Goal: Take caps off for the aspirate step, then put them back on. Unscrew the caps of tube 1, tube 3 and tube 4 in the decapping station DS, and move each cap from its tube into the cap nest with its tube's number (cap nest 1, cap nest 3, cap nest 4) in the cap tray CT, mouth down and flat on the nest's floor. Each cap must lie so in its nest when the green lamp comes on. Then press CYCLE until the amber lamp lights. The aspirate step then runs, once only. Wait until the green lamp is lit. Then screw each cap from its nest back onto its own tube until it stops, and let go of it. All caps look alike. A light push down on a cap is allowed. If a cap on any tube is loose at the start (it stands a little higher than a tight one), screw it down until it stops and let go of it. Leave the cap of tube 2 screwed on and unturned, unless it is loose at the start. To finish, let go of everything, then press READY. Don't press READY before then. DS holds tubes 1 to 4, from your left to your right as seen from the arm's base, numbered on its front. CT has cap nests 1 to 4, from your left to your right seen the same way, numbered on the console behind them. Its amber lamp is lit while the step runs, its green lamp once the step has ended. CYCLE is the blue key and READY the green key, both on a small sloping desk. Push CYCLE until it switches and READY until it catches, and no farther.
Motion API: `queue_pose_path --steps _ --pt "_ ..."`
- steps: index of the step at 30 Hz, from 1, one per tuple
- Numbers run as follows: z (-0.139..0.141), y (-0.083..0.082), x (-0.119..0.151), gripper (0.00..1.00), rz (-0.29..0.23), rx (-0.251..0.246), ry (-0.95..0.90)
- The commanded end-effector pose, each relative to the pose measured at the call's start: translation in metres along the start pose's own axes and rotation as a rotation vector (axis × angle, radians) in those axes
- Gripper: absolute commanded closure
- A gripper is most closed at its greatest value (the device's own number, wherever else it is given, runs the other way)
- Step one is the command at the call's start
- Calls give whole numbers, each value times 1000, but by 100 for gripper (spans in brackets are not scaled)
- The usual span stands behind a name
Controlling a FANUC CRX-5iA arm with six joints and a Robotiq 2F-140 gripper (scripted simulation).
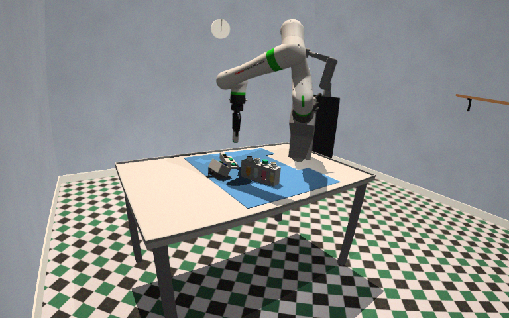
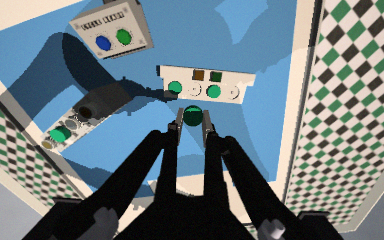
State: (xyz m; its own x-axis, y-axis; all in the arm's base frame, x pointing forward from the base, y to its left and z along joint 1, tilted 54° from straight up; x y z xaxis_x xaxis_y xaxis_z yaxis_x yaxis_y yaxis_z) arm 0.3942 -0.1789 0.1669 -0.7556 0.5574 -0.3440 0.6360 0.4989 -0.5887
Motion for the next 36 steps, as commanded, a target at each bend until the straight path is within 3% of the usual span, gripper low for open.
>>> queue_pose_path --steps 1,13,25,36 --pt "27 1 -9 100 -2 -5 -2" --pt "91 1 -28 100 -2 -5 -2" --pt "103 1 -32 100 -2 -5 -2" --pt "103 46 -32 100 -2 -5 -2"
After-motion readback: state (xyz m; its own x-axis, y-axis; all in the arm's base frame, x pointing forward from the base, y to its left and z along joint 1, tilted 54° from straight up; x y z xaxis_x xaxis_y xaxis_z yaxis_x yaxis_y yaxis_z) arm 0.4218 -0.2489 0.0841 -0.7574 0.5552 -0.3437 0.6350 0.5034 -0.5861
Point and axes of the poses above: the point where the finger pads meet when closed, its own y axis out along the fingers, its own z axis across the jaws, x = y × z, the point moved 10 cm from there along -y, back along the fingers, and after that the axes turned 9 degrees about y, right-handed, at the moved point
